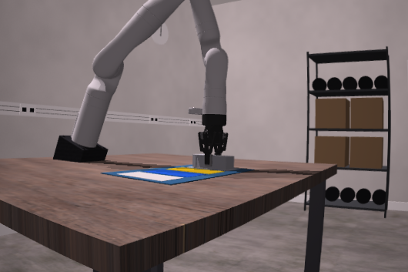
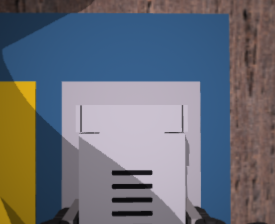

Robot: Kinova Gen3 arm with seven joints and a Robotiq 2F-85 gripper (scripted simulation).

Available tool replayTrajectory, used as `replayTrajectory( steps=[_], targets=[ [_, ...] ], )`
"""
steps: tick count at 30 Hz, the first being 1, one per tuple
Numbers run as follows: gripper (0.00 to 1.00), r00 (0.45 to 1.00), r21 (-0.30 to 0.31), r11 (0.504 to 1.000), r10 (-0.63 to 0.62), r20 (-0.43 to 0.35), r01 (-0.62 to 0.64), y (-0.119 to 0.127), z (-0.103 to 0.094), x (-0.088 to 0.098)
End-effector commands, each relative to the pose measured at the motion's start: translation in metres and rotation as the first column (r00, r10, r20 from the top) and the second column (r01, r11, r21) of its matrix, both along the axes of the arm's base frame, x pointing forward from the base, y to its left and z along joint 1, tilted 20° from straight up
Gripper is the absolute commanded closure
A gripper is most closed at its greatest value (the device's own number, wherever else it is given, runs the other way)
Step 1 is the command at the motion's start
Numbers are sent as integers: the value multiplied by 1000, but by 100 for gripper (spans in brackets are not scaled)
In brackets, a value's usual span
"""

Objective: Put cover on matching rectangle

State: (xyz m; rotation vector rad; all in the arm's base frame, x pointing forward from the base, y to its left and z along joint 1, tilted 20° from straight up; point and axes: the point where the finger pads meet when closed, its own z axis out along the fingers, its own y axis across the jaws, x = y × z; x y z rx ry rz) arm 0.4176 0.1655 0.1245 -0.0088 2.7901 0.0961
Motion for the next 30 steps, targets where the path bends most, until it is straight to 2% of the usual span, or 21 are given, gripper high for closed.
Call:
replayTrajectory(
  steps=[1, 22, 30],
  targets=[
    [100, 1000, 1, 1000, 0, 1, 0, 0, 0, 0],
    [100, 1000, 1, 1000, 0, 1, 0, 0, 1, 0],
    [100, 1000, 1, 1000, 0, 1, 0, 0, 6, -2]
  ],
)
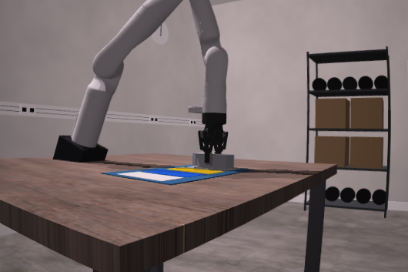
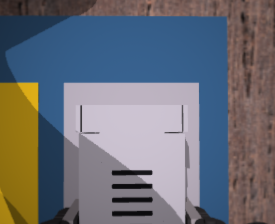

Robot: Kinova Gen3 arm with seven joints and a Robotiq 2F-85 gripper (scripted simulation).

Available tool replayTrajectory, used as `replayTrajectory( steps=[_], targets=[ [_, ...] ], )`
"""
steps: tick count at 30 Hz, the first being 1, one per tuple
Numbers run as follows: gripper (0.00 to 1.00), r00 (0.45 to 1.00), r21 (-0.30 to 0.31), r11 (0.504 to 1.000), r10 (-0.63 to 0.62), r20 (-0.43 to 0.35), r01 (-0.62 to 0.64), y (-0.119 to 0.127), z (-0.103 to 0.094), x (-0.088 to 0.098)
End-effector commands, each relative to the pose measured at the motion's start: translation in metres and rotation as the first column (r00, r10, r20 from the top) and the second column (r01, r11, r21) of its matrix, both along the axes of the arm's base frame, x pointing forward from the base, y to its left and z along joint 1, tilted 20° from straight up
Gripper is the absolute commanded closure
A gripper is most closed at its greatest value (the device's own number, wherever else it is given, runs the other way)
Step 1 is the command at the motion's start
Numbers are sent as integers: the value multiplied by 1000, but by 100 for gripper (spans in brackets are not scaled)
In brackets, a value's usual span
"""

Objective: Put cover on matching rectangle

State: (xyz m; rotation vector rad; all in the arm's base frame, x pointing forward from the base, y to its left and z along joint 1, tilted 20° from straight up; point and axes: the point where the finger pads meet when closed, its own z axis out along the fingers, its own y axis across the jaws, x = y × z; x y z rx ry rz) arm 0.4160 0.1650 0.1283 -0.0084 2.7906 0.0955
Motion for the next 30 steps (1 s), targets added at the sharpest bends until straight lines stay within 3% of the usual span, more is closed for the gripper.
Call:
replayTrajectory(
  steps=[1, 30],
  targets=[
    [100, 1000, 1, 1000, 0, 1, 0, 0, 4, -1],
    [100, 1000, 1, 1000, 0, 1, 0, -3, 51, -18]
  ],
)
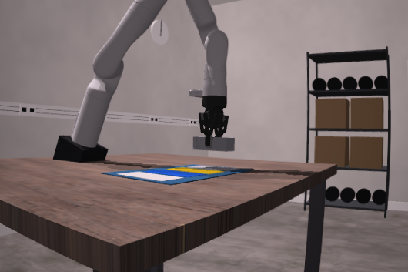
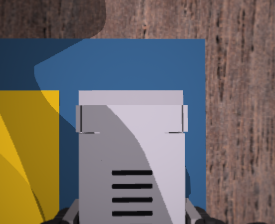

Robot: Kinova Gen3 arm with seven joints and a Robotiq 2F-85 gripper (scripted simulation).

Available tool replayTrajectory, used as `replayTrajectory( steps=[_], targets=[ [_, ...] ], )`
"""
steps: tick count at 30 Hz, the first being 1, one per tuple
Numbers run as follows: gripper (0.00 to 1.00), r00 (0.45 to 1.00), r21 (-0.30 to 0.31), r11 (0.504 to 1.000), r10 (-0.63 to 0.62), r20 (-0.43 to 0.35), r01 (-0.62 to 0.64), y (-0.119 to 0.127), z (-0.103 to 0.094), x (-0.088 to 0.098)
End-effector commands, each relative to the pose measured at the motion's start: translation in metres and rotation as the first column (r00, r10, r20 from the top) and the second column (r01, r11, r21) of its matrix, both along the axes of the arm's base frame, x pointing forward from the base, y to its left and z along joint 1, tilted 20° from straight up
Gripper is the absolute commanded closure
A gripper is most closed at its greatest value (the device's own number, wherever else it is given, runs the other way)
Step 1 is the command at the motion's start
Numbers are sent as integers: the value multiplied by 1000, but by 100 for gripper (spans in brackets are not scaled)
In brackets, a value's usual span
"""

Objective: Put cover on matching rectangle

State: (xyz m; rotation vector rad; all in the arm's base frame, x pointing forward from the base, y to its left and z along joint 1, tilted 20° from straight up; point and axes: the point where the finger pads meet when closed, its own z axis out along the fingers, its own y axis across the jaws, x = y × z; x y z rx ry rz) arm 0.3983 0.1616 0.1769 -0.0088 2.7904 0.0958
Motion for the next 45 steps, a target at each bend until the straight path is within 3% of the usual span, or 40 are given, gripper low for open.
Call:
replayTrajectory(
  steps=[1, 45],
  targets=[
    [100, 1000, 1, 1000, 0, 1, 0, 0, 3, -1],
    [100, 1000, 1, 1000, 0, 1, 0, -12, 3, -1]
  ],
)
